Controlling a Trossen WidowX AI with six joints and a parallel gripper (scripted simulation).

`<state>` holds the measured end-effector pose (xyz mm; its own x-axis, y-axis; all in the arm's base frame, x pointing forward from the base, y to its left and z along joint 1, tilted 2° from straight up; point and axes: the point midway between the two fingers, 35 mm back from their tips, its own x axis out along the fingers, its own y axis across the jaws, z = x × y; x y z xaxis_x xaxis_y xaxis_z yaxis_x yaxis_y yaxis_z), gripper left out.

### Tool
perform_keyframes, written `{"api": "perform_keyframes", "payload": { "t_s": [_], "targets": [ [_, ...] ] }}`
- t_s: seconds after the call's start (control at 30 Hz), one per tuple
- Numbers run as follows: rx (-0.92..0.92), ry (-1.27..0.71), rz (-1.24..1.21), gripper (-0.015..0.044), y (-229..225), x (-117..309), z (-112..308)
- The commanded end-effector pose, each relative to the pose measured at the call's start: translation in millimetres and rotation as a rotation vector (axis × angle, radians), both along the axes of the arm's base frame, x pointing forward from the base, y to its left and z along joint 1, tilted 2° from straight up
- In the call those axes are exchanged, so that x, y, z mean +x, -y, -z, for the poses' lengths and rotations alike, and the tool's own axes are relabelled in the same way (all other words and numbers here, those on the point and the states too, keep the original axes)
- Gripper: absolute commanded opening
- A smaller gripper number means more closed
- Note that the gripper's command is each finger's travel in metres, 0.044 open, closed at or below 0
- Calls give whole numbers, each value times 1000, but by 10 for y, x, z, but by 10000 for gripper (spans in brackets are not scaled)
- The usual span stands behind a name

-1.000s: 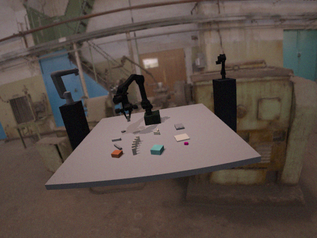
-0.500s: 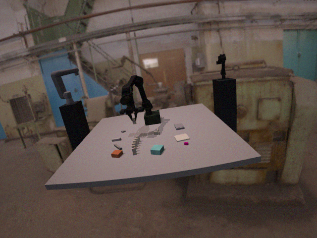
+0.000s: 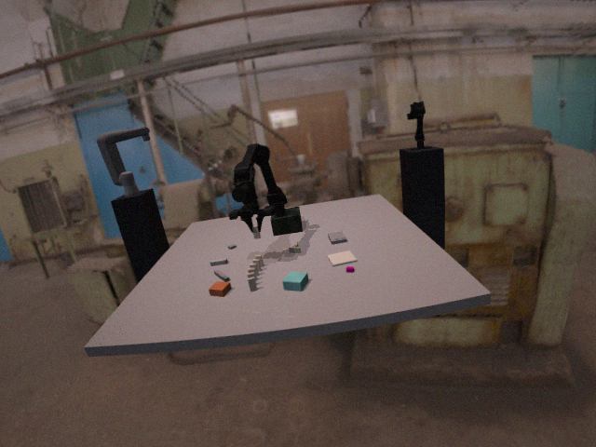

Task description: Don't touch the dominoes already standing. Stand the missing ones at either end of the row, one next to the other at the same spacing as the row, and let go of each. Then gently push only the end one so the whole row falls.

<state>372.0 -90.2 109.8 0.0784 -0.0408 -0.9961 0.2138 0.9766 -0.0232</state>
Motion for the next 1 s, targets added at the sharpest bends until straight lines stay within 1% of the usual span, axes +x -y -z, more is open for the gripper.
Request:
{"api": "perform_keyframes", "payload": {
  "t_s": [0.0,0.47,0.9,0.97],
  "targets": [
    [0,-16,5,107,12,17,280],
    [0,-17,5,107,31,4,1098],
    [0,-17,5,107,31,3,1108],
    [0,-17,5,160,31,3,1108]
  ]
}}
